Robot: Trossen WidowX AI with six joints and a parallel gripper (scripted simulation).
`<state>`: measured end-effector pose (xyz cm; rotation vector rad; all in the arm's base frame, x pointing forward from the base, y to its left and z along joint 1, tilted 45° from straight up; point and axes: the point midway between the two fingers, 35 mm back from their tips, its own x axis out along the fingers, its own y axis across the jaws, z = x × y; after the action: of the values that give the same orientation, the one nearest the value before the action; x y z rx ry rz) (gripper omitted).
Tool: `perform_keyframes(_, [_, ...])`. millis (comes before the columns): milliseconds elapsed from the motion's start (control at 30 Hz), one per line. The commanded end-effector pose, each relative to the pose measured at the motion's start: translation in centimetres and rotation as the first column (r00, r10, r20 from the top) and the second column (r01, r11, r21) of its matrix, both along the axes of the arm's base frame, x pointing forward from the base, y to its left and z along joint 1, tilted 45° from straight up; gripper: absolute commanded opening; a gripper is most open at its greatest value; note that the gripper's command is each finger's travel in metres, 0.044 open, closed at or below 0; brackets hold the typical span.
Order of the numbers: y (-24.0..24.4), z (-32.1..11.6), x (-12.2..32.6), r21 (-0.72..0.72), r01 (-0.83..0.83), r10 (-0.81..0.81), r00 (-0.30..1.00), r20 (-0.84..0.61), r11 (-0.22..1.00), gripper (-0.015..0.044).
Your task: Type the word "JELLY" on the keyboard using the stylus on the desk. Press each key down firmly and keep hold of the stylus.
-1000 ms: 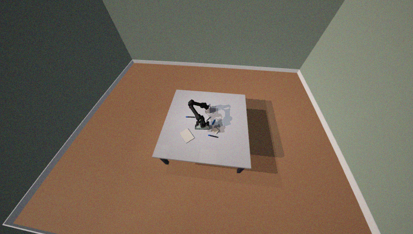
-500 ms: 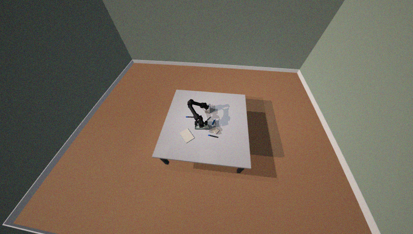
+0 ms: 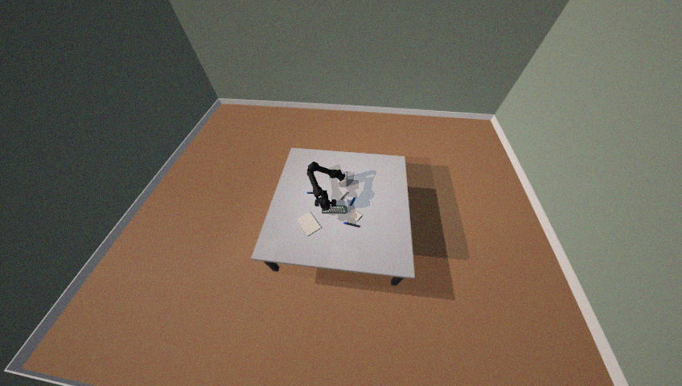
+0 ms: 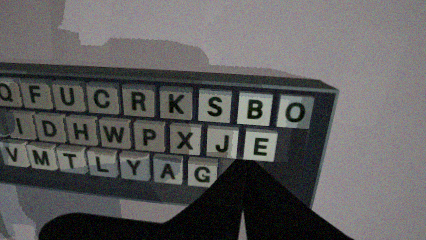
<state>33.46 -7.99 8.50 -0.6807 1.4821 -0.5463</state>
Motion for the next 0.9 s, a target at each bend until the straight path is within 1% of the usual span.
perform_keyframes(0, [0.2,-0.1,-0.5,-0.003,-0.004,0.004,1.000,-0.003,1.000,0.0000])
perform_keyframes(133, [1.6,-1.7,-3.4,-0.003,-0.004,0.004,1.000,-0.005,1.000,0.0000])
perform_keyframes(533, [1.9,-2.0,-3.5,-0.002,-0.004,0.004,1.000,-0.005,1.000,0.0000])
perform_keyframes(600, [3.5,-3.6,-3.5,0.002,-0.005,0.005,1.000,-0.005,1.000,0.0000])
perform_keyframes(700, [6.9,-7.0,-4.0,0.003,-0.005,0.005,1.000,-0.005,1.000,0.0000])
perform_keyframes(767, [7.6,-7.7,-4.2,0.001,-0.004,0.004,1.000,-0.005,1.000,0.0000])
perform_keyframes(867, [7.6,-7.7,-4.2,0.001,-0.004,0.004,1.000,-0.005,1.000,0.0000])
